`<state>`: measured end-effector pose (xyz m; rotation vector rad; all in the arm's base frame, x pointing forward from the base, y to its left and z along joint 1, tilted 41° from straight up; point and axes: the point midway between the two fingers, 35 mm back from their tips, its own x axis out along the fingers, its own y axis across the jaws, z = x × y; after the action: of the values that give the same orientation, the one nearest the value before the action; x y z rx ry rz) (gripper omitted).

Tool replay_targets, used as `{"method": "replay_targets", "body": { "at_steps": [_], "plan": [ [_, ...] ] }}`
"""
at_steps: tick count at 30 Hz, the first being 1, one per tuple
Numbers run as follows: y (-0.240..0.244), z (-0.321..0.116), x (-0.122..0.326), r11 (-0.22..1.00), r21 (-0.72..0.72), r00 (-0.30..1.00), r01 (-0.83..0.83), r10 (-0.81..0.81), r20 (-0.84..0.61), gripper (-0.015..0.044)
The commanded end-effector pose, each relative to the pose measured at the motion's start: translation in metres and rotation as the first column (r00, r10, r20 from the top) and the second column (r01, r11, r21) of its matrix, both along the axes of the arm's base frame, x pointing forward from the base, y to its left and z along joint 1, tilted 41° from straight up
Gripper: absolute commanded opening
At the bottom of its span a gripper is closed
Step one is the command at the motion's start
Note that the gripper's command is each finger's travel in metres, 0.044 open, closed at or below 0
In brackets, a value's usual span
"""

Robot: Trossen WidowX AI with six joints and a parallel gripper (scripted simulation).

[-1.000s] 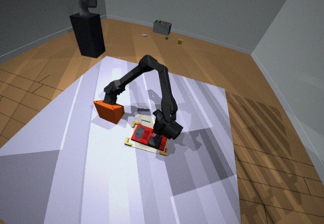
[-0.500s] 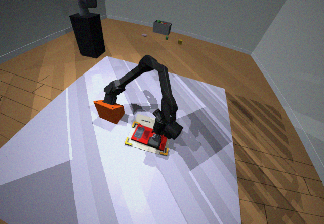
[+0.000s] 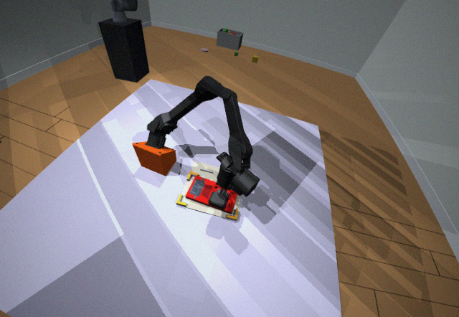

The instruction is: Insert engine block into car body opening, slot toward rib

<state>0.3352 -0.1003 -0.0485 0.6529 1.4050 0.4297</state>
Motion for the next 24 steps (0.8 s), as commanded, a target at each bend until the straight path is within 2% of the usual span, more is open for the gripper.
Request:
{"method": "replay_targets", "body": {
  "at_steps": [1, 12, 24],
  "plan": [
    [-0.0018, 0.0011, 0.0011, 1.0, -0.006, 1.0, -0.003, 0.003, 0.005, 0.0282],
    [-0.0018, 0.0011, 0.0011, 1.0, -0.006, 1.0, -0.003, 0.003, 0.005, 0.0],
    [-0.0018, 0.0011, 0.0011, 1.0, -0.006, 1.0, -0.003, 0.003, 0.005, 0.0]
  ]
}}
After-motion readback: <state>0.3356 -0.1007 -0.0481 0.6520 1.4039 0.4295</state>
